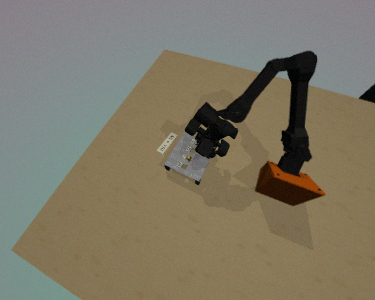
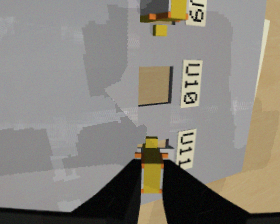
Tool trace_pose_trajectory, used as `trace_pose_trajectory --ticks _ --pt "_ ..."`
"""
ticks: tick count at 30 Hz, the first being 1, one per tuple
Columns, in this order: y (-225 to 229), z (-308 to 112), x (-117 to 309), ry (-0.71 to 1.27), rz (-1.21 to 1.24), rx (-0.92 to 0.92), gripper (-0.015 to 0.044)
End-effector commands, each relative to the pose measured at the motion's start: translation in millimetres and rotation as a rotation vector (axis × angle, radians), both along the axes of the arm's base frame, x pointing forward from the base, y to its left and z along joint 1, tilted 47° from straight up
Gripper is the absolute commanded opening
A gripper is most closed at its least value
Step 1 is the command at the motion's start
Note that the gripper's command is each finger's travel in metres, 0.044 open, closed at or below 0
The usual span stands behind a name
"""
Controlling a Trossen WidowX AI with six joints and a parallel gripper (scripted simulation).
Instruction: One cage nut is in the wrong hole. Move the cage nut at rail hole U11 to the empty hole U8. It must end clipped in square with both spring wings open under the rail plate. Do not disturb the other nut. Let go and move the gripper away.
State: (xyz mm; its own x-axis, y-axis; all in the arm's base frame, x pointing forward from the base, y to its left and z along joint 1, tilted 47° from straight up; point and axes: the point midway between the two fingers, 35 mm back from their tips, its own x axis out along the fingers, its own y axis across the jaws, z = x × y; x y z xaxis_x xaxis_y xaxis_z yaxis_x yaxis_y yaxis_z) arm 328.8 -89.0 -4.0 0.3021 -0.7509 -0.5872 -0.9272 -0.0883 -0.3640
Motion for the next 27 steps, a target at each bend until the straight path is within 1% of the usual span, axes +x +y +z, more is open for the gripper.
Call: trace_pose_trajectory --ticks 1,27 --pt "-0.3 0.5 -1.1 -0.003 0.006 -0.007 0.0028" --pt "-0.3 0.4 -2.1 -0.021 0.026 -0.013 0.0028"
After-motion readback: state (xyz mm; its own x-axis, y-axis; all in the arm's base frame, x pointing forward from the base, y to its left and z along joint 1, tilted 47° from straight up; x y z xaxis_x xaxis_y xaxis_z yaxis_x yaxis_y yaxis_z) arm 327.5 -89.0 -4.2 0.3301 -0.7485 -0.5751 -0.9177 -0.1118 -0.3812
